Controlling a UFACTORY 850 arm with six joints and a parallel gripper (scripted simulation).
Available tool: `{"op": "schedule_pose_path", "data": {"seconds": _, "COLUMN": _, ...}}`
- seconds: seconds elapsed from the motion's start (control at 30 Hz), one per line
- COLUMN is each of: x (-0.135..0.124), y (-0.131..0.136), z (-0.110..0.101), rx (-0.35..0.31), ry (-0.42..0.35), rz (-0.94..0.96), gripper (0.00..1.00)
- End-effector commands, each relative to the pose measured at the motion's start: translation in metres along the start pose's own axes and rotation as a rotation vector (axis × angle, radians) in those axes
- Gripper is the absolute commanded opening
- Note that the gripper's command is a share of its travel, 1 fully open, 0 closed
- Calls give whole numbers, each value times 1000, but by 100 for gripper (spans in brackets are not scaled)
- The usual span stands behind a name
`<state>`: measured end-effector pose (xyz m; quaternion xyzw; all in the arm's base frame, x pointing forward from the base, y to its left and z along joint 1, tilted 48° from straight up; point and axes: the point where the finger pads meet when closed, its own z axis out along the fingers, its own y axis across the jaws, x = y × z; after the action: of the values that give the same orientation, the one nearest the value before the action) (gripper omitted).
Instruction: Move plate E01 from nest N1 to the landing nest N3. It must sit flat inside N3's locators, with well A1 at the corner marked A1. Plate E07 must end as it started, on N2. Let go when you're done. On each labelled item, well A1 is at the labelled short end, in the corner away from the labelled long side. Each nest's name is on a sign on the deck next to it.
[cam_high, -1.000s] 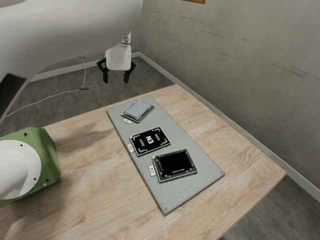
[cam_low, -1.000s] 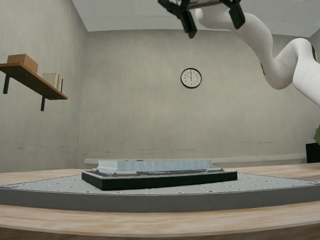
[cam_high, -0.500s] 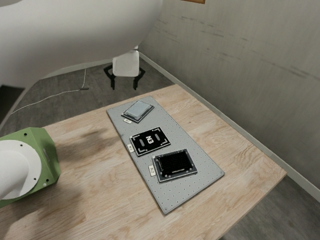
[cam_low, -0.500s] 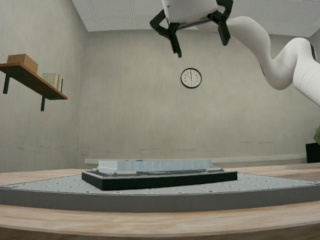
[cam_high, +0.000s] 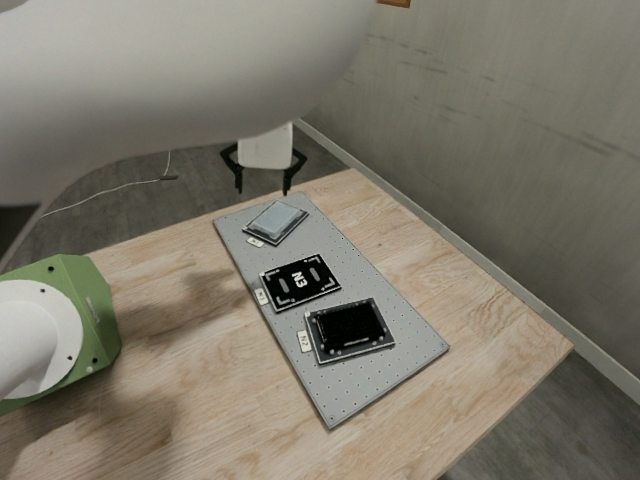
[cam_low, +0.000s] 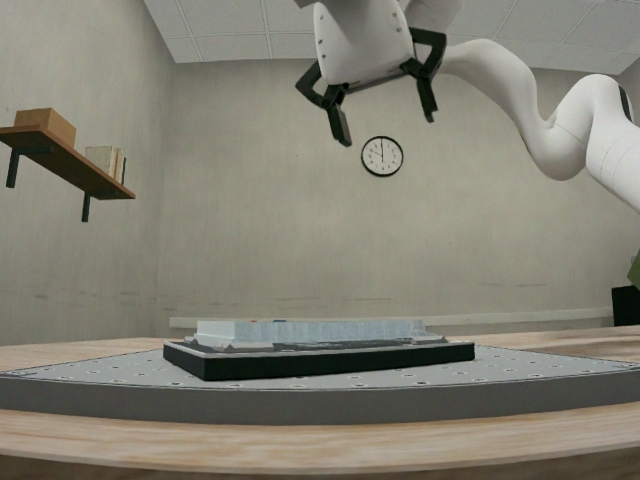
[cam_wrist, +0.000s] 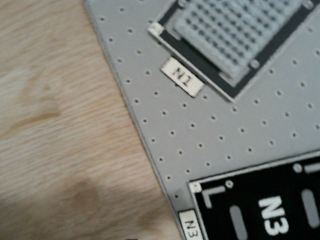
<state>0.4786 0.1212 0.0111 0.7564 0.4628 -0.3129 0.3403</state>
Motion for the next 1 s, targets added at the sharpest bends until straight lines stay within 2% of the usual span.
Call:
{"op": "schedule_pose_path", "data": {"seconds": 0.0, "x": -11, "y": 9, "z": 4, "rx": -15, "ry": 11, "rz": 74, "gripper": 100}}
{"op": "schedule_pose_path", "data": {"seconds": 0.47, "x": -53, "y": 35, "z": 26, "rx": -42, "ry": 42, "rz": 312, "gripper": 100}}
{"op": "schedule_pose_path", "data": {"seconds": 0.73, "x": -69, "y": 42, "z": 34, "rx": -49, "ry": 54, "rz": 390, "gripper": 100}}
{"op": "schedule_pose_path", "data": {"seconds": 0.97, "x": -91, "y": 51, "z": 46, "rx": -57, "ry": 78, "rz": 533, "gripper": 100}}
